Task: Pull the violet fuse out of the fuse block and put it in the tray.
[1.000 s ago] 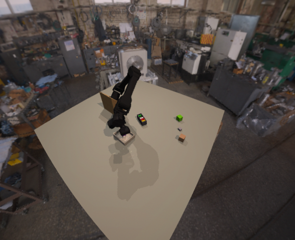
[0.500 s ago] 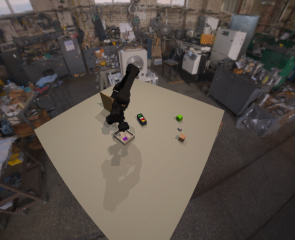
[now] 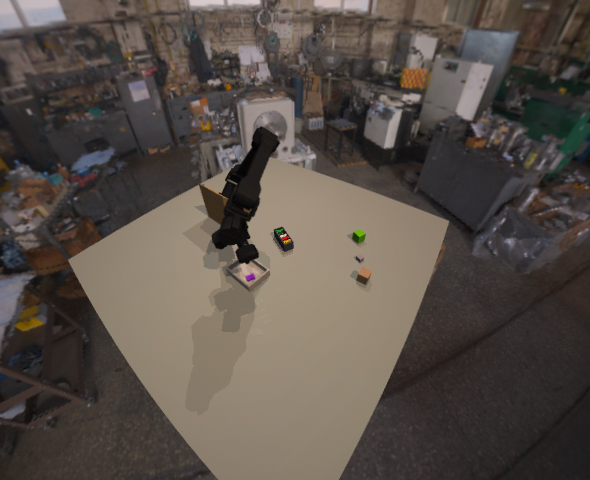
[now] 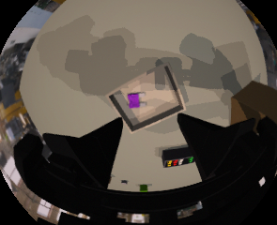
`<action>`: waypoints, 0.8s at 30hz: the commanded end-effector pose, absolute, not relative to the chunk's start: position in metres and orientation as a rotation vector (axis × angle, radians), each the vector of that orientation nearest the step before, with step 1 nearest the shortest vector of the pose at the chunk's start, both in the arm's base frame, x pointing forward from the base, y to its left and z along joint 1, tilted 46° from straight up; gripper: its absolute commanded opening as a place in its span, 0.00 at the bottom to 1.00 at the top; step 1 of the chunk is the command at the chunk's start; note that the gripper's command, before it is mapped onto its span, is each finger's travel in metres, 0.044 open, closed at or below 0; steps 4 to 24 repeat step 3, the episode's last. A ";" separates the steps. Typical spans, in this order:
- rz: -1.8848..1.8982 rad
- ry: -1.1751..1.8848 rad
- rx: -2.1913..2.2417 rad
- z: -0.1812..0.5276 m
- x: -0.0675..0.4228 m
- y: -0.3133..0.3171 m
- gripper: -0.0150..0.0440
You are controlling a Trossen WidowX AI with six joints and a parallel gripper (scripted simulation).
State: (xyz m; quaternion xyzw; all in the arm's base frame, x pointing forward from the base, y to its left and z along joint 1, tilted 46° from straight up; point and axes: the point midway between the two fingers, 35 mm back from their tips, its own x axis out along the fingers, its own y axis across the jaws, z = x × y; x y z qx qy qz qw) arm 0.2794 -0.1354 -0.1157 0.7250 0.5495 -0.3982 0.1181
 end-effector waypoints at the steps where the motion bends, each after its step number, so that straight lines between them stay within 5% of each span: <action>1: -1.165 1.607 2.121 -0.116 0.279 -0.136 0.81; 24: -1.165 1.607 2.121 -0.116 0.279 -0.136 0.81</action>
